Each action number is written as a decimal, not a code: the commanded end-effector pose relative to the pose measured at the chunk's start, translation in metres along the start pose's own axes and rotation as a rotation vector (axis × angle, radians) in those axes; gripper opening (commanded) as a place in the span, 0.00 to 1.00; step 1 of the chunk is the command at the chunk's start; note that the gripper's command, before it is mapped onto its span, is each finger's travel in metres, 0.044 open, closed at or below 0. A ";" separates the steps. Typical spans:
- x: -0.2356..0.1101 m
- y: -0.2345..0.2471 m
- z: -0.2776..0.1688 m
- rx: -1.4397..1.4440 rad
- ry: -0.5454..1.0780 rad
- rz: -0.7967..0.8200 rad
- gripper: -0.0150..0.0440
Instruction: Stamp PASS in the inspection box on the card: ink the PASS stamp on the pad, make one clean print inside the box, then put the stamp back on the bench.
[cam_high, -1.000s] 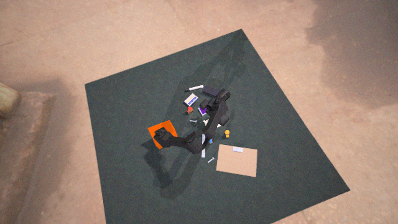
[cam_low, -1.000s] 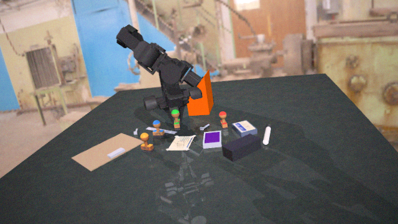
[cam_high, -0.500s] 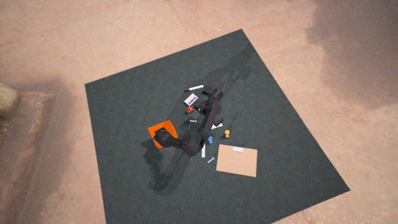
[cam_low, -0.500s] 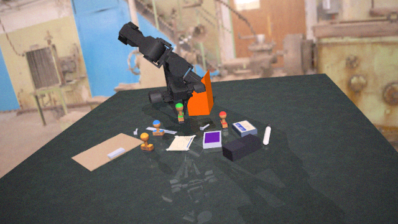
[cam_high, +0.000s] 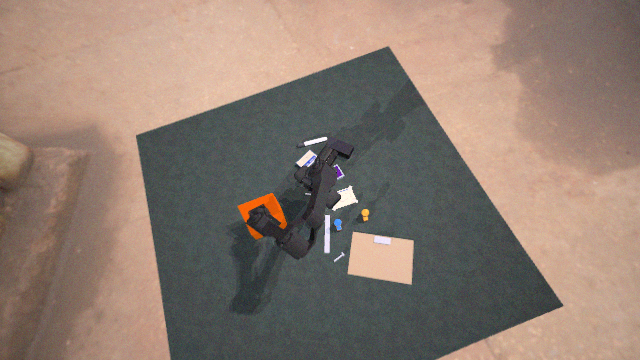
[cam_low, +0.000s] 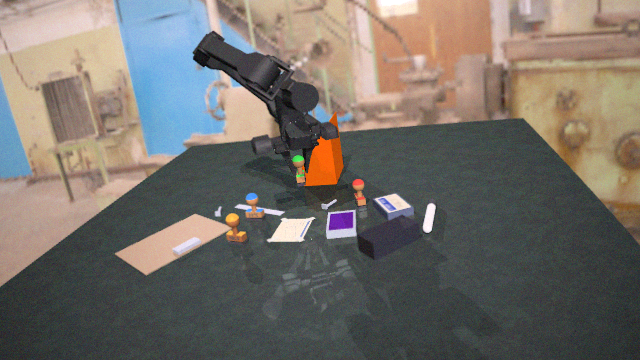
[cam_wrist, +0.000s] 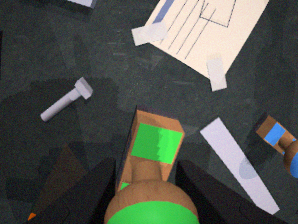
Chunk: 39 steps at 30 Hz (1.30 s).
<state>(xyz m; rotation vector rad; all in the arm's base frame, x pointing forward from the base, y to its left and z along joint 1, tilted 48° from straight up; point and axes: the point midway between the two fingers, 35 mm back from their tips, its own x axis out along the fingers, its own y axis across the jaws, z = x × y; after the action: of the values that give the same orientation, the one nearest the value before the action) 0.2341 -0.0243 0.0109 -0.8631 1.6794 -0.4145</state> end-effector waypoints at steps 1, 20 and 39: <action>0.001 0.008 -0.018 0.008 -0.007 0.002 0.25; 0.023 0.011 -0.022 0.008 -0.008 0.004 0.25; 0.054 0.011 -0.023 0.008 -0.008 0.003 0.25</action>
<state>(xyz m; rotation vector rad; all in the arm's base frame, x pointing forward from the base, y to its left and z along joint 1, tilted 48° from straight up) 0.2074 -0.0550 -0.0213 -0.8456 1.6637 -0.4168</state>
